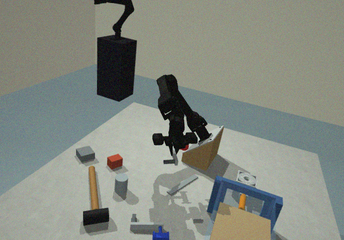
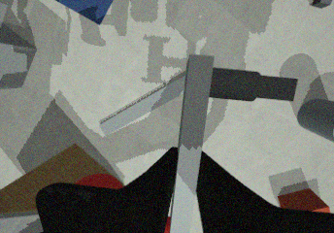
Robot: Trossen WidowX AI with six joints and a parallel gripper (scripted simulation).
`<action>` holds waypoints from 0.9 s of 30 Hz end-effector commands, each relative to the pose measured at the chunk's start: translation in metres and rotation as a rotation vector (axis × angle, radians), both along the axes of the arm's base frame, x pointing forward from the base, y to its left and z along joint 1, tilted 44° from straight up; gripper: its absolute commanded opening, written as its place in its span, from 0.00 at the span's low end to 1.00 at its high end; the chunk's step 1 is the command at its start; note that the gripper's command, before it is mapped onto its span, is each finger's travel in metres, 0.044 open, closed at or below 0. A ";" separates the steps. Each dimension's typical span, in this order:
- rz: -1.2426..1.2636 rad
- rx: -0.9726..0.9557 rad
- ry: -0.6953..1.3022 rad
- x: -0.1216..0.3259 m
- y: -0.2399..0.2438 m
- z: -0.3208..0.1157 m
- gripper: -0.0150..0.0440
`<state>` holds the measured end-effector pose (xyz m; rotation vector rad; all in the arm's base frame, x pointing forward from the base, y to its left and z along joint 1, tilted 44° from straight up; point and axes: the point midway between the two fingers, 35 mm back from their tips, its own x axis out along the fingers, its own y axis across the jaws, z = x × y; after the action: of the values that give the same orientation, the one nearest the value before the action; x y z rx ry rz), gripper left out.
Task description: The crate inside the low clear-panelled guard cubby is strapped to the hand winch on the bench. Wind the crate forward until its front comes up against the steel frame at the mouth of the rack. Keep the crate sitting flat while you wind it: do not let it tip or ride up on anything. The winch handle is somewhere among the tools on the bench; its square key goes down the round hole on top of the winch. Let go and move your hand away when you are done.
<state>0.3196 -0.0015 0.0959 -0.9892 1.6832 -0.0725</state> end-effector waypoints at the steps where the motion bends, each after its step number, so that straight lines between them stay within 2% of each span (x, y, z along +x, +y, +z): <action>1: 0.001 0.023 -0.017 0.003 0.031 -0.018 0.25; 14: -0.020 0.047 -0.022 -0.015 0.116 -0.080 0.25; 27: -0.052 0.029 -0.028 -0.063 0.185 -0.144 0.25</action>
<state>0.2691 0.1640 -0.0342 -0.9308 1.6895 -0.0878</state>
